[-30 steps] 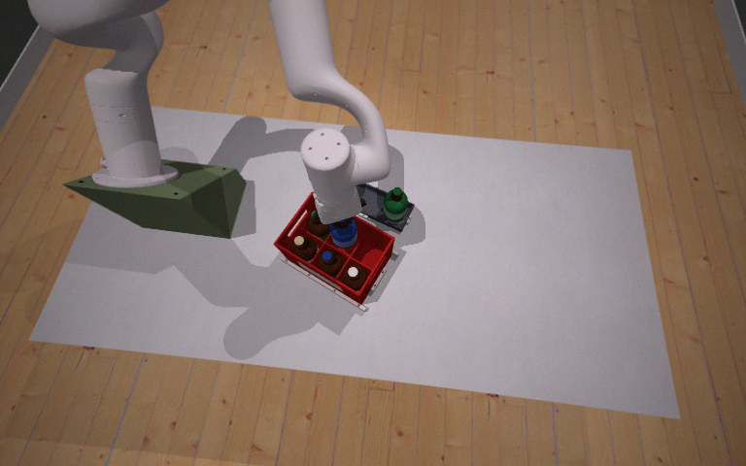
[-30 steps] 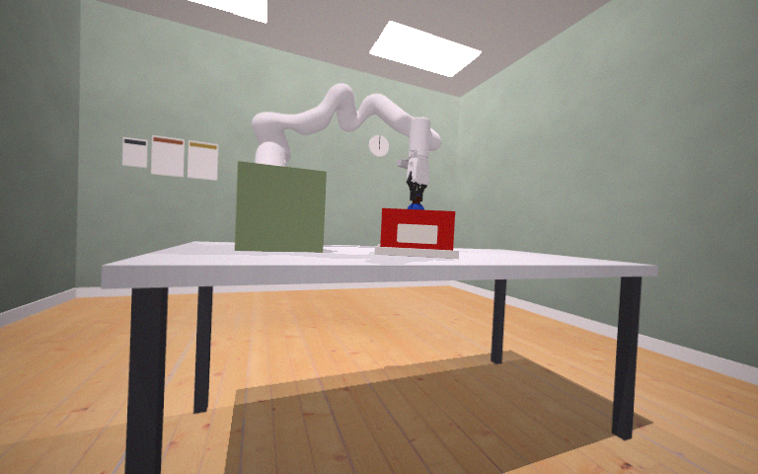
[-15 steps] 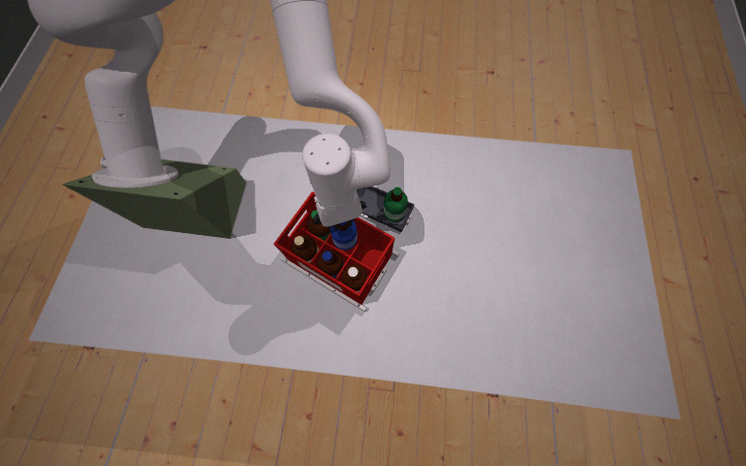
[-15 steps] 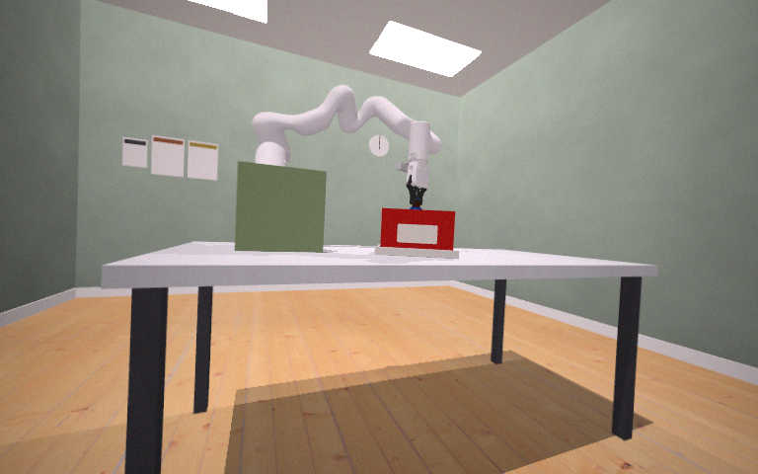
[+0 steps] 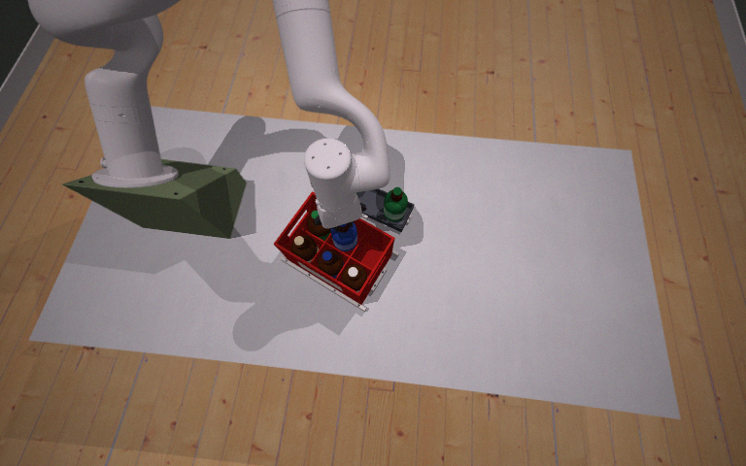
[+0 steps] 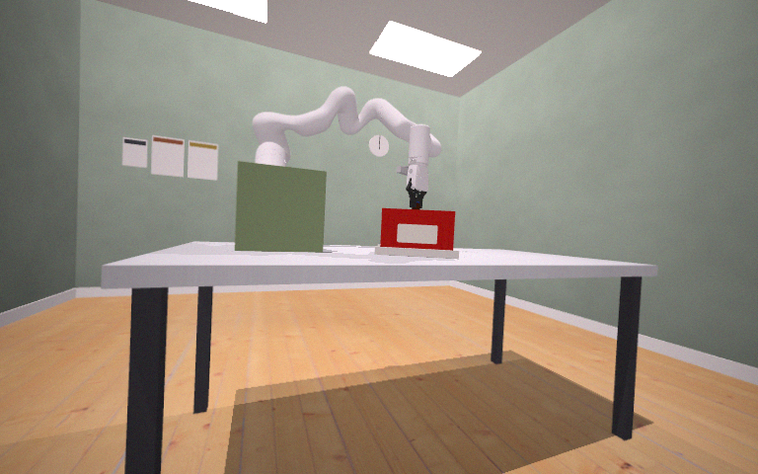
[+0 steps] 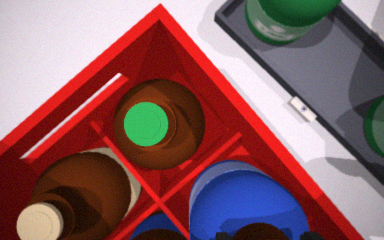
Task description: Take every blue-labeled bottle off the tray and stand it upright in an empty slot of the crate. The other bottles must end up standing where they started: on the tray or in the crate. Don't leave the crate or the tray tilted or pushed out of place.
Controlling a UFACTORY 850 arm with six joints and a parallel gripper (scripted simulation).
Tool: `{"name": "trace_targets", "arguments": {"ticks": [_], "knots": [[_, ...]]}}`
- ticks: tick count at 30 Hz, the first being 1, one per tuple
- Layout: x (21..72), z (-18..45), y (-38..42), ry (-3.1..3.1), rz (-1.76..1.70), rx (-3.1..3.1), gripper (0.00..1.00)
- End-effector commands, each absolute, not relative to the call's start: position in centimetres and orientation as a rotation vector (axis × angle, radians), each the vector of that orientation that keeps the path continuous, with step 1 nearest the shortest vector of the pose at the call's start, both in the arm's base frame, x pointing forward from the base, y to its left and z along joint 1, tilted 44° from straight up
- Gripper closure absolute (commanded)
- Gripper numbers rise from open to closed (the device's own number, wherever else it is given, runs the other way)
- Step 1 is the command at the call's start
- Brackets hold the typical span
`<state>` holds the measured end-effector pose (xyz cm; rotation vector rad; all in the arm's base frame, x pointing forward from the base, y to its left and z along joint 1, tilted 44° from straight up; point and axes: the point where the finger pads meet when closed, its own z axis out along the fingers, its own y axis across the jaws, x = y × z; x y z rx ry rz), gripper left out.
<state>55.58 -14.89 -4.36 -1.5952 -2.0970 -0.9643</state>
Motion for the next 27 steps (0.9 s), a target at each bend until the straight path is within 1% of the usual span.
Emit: {"name": "trace_targets", "arguments": {"ticks": [1,27], "knots": [[55.7,-4.5,-14.8,-2.099,-0.966,-1.597,1.00],[56.0,-5.7,-13.6,-2.099,-0.966,-1.597,1.00]]}}
